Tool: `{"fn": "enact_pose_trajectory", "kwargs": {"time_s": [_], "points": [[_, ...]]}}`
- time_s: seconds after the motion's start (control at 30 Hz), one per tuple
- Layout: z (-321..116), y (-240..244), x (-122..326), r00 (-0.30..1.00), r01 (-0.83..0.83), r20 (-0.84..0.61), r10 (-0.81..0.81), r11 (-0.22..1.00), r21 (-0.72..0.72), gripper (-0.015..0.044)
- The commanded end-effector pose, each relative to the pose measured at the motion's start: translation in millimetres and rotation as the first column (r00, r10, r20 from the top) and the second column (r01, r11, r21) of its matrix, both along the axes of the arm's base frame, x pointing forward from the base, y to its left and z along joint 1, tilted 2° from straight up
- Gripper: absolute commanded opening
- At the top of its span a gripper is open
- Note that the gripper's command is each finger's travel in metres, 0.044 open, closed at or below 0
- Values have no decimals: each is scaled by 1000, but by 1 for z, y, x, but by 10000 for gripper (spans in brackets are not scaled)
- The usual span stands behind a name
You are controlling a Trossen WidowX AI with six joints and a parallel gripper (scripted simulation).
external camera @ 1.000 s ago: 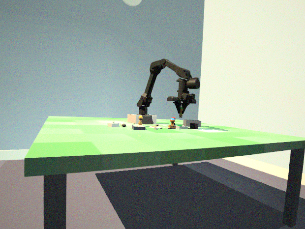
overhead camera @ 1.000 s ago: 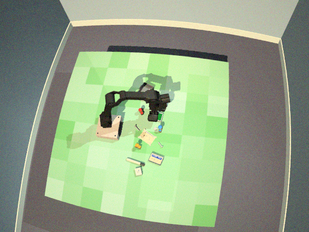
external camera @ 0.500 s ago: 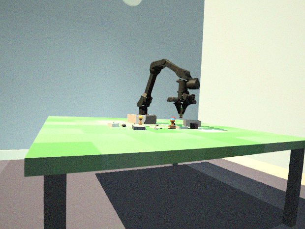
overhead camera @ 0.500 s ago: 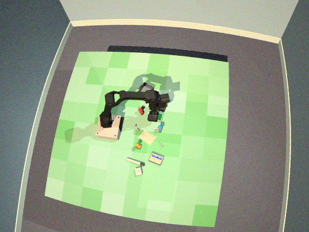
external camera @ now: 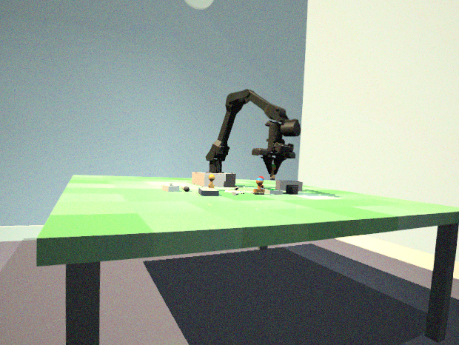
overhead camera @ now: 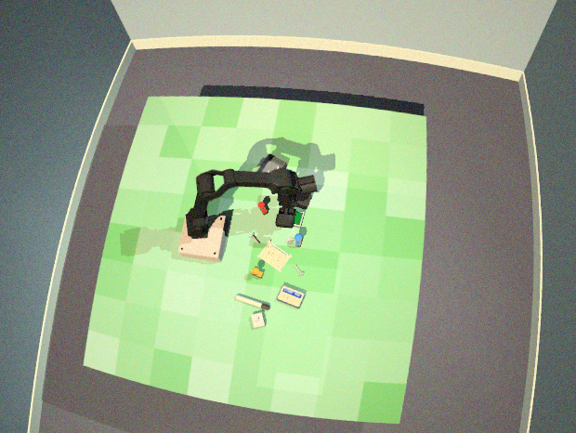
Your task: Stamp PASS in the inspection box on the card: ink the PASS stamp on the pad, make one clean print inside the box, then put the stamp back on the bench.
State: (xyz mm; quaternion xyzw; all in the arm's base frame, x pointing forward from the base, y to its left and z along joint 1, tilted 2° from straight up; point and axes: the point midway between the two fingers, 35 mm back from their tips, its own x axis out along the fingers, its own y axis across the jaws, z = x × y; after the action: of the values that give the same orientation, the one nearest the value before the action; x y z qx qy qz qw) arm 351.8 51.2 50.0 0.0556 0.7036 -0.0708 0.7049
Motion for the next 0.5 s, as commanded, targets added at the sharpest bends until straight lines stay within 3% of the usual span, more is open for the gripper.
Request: {"fn": "enact_pose_trajectory", "kwargs": {"time_s": [0.0,0.47], "points": [[-6,1,-1,1000,1,-9,-1,1000,3,0],[-15,1,-1,1000,-1,-9,1,1000,3,0]]}}
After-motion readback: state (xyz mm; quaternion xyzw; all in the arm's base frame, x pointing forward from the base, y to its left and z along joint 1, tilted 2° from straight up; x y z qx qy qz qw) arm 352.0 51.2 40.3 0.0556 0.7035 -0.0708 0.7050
